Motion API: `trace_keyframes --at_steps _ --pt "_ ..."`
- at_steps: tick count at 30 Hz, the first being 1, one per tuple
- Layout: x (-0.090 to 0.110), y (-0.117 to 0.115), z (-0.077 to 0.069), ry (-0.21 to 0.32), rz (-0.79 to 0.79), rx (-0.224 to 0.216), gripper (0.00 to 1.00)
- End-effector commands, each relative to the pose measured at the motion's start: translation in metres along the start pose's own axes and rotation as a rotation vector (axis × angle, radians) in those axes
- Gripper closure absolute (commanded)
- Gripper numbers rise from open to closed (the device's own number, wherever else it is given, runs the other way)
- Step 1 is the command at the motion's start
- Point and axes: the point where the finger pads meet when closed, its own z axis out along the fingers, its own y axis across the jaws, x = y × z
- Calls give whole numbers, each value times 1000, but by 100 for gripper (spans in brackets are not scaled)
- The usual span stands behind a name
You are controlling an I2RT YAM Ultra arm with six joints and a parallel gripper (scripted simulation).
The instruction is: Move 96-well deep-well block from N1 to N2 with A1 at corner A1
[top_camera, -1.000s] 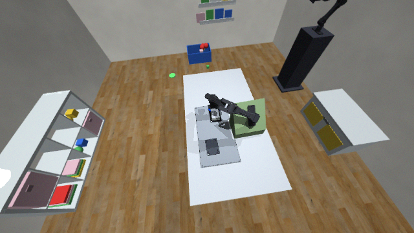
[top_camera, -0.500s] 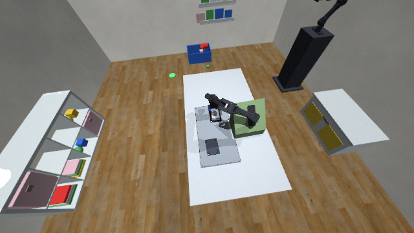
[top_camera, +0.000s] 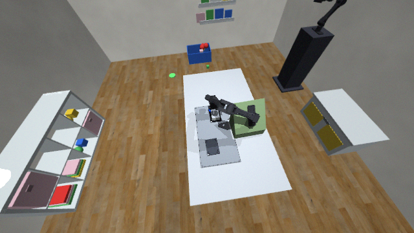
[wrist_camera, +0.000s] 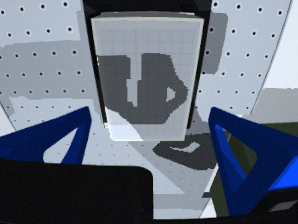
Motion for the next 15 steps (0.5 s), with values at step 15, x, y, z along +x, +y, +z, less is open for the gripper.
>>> trace_keyframes --at_steps 15 --pt "-4 5 18 -12 -1 -21 0"
